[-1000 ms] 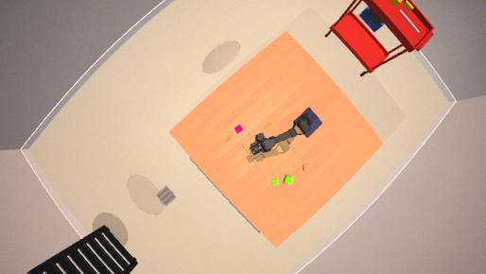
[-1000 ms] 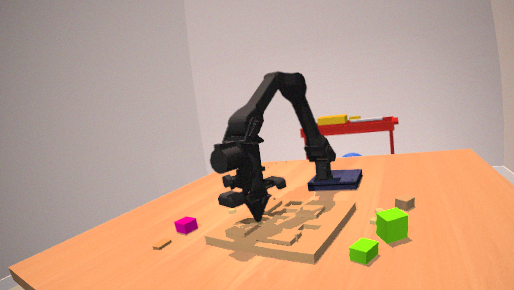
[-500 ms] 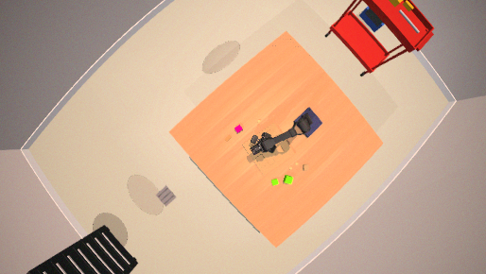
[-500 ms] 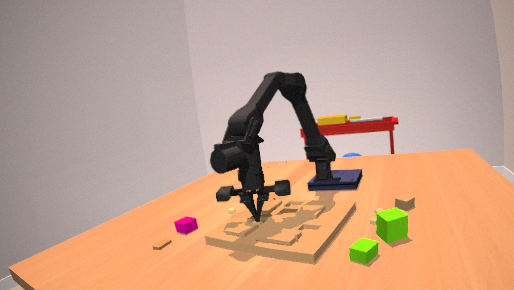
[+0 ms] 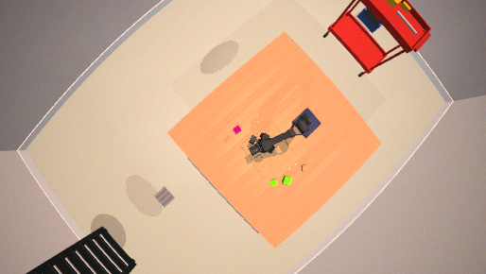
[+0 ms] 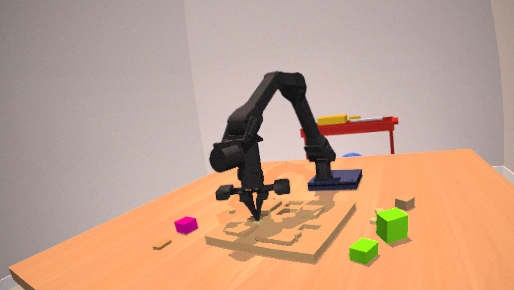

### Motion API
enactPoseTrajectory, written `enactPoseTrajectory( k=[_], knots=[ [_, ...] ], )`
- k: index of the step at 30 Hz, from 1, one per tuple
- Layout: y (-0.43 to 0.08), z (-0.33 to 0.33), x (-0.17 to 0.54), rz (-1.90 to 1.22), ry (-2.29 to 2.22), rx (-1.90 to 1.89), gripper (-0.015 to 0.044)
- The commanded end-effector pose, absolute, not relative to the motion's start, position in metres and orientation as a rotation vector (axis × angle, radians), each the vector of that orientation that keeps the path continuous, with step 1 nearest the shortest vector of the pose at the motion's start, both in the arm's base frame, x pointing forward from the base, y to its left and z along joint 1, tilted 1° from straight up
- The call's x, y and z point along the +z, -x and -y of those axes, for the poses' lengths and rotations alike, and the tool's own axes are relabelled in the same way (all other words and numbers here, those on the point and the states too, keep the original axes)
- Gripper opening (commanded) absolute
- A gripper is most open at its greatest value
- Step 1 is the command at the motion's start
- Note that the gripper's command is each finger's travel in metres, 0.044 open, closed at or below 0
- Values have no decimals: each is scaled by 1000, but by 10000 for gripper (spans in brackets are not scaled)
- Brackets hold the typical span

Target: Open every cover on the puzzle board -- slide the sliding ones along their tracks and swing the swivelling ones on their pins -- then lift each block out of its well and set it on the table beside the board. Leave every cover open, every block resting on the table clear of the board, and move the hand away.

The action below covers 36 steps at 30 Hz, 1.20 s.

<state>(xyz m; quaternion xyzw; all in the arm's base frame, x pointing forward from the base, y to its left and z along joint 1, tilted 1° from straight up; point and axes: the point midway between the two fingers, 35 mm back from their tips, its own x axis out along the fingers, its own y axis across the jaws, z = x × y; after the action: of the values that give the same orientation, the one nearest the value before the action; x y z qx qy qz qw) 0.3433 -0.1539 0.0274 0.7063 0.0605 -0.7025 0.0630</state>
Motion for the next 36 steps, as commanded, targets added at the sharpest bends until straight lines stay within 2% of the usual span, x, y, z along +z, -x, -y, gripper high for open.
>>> enactPoseTrajectory(
  k=[1,4,5,10,36],
  knots=[
    [-343,154,30,-441,-1984,-1970,0],
    [-343,155,33,-688,-1799,-1786,0],
    [-343,155,29,-400,-2006,-1996,26],
    [-343,155,37,-515,-1928,-1919,144],
    [-342,156,83,-1065,-1413,-1401,144]
  ],
)
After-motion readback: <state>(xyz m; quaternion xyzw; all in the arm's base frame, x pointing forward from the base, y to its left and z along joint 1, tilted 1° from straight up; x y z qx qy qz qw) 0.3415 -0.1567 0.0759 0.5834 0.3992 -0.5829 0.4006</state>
